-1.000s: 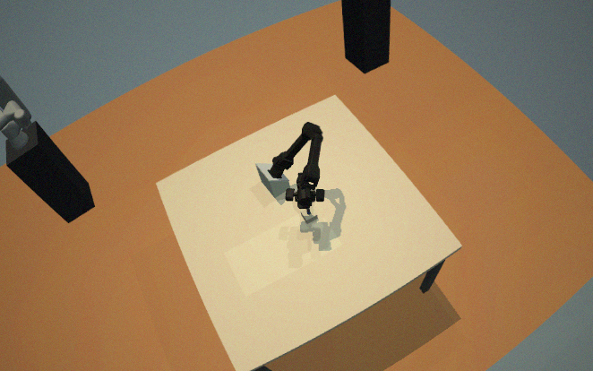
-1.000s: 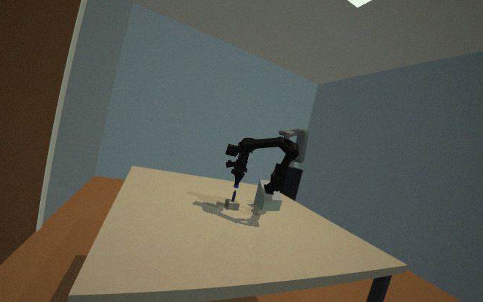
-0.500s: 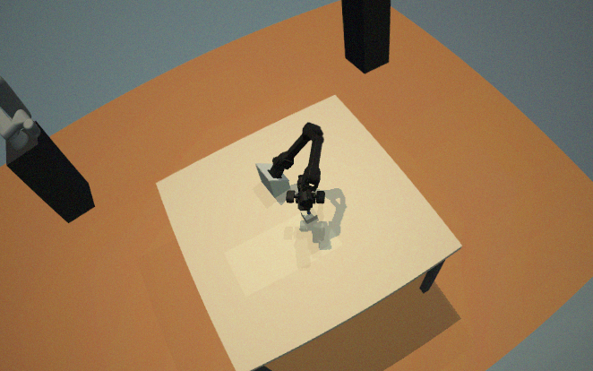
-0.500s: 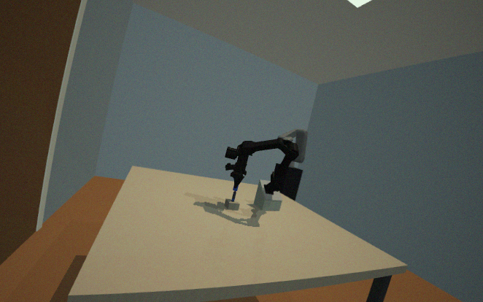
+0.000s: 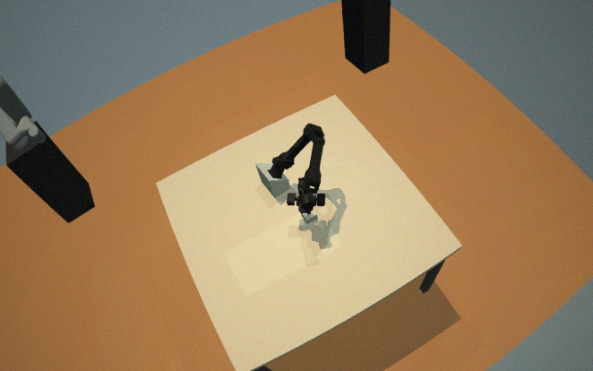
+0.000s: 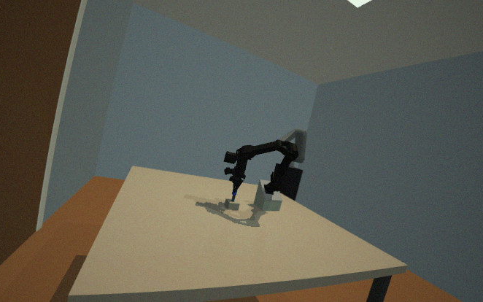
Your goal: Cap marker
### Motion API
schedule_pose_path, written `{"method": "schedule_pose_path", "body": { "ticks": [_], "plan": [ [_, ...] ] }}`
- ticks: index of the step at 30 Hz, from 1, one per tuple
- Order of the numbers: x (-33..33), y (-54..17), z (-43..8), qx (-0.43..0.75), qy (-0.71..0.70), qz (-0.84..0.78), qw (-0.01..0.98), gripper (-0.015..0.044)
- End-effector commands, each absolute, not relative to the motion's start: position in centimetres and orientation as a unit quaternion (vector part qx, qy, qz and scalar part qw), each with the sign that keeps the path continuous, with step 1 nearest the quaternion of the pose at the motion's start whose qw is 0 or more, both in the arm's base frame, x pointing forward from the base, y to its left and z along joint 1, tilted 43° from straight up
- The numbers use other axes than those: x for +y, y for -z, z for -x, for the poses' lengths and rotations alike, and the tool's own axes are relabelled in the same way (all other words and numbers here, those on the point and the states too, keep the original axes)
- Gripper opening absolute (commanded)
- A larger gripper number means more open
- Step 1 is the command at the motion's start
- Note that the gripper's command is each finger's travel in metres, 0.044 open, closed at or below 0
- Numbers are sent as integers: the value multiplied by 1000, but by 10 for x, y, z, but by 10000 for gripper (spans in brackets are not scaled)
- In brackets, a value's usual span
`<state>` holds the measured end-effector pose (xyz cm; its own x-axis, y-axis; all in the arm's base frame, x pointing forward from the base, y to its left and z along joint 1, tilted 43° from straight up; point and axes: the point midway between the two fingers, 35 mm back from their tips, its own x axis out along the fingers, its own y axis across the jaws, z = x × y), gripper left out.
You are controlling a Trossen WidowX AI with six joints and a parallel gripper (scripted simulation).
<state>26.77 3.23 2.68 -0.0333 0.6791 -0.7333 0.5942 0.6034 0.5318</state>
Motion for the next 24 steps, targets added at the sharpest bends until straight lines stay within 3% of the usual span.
{"method": "schedule_pose_path", "body": {
  "ticks": [1, 16, 24],
  "plan": [
    [37, -22, -267, 719, -40, -445, 533, 0],
    [45, -15, -265, 719, -40, -445, 533, 0],
    [44, -15, -265, 719, -40, -443, 534, 210]
  ]
}}
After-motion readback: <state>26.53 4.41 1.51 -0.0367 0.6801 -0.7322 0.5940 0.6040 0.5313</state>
